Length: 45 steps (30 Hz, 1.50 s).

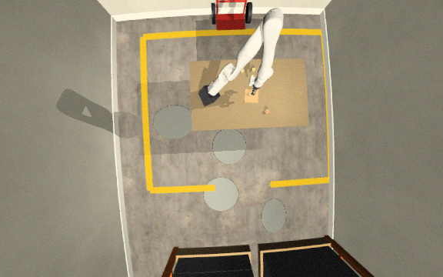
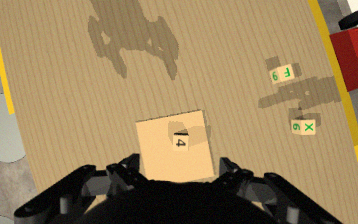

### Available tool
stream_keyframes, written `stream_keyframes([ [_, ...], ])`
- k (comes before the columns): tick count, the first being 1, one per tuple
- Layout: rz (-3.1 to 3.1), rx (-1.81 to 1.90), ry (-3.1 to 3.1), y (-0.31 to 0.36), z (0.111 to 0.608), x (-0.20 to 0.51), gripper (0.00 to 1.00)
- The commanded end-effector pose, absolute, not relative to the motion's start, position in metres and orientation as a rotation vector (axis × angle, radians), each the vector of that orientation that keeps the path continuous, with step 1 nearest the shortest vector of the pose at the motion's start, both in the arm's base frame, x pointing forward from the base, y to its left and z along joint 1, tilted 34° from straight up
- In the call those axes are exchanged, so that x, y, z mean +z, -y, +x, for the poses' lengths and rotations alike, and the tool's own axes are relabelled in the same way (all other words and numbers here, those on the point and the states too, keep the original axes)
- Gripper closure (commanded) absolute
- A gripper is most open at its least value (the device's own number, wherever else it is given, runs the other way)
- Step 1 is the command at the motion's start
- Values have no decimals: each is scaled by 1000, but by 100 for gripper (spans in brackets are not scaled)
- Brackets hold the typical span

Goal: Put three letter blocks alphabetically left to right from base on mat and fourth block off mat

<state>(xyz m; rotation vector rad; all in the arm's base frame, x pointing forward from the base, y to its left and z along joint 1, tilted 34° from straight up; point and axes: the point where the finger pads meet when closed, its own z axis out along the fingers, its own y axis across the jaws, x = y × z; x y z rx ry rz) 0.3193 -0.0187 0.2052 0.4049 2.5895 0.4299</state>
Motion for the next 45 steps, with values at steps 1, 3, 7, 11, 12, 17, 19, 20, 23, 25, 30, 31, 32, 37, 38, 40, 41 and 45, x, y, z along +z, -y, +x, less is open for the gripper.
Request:
stream_keyframes([
  [1,405,433,-2585,19,320,206,0],
  [3,405,433,-2585,19,320,206,0],
  [7,405,433,-2585,19,320,206,0],
  [11,401,432,-2586,19,320,206,0],
  [12,396,430,-2586,19,320,206,0],
  [17,372,423,-2587,19,320,206,0],
  [19,344,414,-2587,19,320,206,0],
  [20,326,408,-2588,19,320,206,0],
  [23,254,386,-2589,20,321,206,0],
  [25,192,367,-2588,20,321,206,0],
  [30,-8,304,-2577,20,324,205,0],
  [31,-8,304,-2577,20,324,205,0],
  [32,-8,304,-2577,20,324,205,0],
  [37,-259,225,-2547,21,326,203,0],
  [38,-314,208,-2538,20,327,202,0],
  [40,-404,180,-2520,20,328,201,0],
  [41,-438,170,-2513,20,329,200,0],
  [45,-588,123,-2477,19,330,198,0],
])
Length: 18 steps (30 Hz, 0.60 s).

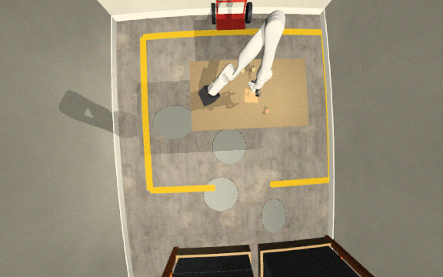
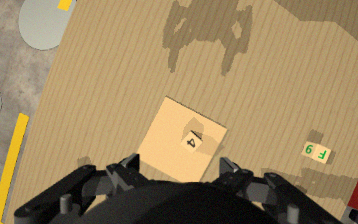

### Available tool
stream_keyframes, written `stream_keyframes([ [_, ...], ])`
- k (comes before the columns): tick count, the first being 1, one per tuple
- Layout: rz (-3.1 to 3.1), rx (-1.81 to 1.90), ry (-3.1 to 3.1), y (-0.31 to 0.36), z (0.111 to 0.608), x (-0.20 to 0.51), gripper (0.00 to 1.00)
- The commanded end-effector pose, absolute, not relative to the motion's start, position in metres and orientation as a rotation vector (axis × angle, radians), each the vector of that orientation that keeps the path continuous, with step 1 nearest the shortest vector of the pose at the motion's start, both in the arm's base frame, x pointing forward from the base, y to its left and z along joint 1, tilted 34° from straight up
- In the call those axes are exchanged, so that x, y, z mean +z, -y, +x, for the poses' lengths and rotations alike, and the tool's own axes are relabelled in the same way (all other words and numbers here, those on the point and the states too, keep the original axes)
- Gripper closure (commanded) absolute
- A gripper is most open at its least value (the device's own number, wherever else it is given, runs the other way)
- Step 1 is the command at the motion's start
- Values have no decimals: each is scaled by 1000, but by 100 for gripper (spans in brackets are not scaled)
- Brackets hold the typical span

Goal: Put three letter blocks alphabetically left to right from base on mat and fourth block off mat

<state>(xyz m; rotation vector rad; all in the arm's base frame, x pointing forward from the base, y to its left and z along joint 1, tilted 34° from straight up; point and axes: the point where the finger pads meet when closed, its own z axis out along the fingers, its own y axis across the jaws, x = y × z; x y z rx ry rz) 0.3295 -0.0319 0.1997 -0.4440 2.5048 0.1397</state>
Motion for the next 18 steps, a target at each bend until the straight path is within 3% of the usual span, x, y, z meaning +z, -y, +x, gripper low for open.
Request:
stream_keyframes([
  [1,-623,112,-2467,19,331,197,0],
  [18,-1236,-76,-2228,12,338,182,0],
])
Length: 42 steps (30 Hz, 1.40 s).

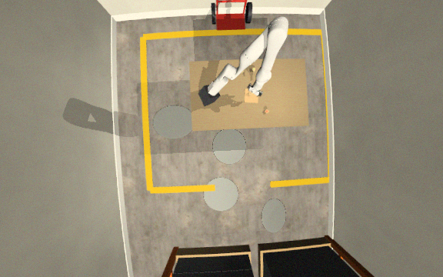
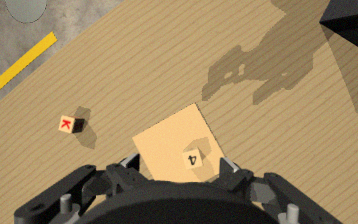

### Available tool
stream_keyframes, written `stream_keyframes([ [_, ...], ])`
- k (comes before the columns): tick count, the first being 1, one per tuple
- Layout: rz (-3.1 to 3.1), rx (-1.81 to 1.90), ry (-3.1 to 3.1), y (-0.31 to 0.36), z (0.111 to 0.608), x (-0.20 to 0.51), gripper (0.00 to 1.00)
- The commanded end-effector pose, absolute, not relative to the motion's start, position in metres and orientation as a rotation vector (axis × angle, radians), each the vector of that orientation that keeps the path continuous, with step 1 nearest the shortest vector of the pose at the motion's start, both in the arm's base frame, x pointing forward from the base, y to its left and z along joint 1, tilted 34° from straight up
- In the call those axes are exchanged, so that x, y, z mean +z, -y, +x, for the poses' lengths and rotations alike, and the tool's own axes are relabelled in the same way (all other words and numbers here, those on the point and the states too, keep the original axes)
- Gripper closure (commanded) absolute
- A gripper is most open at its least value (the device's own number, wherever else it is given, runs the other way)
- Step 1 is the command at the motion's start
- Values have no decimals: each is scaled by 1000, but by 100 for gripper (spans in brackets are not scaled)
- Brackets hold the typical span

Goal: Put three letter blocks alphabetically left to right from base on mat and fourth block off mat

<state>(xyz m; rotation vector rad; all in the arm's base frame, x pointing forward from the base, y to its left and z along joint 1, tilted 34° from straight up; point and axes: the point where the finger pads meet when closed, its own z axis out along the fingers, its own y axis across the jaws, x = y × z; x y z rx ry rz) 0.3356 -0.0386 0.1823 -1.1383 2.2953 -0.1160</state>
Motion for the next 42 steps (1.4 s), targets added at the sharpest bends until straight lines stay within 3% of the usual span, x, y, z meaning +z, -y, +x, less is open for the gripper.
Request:
stream_keyframes([
  [1,-1269,-86,-2211,12,338,181,0],
  [23,-1510,-159,-2071,7,341,172,0],
  [24,-1510,-159,-2071,7,341,172,33],
  [42,-1510,-159,-2071,7,341,172,33],
])
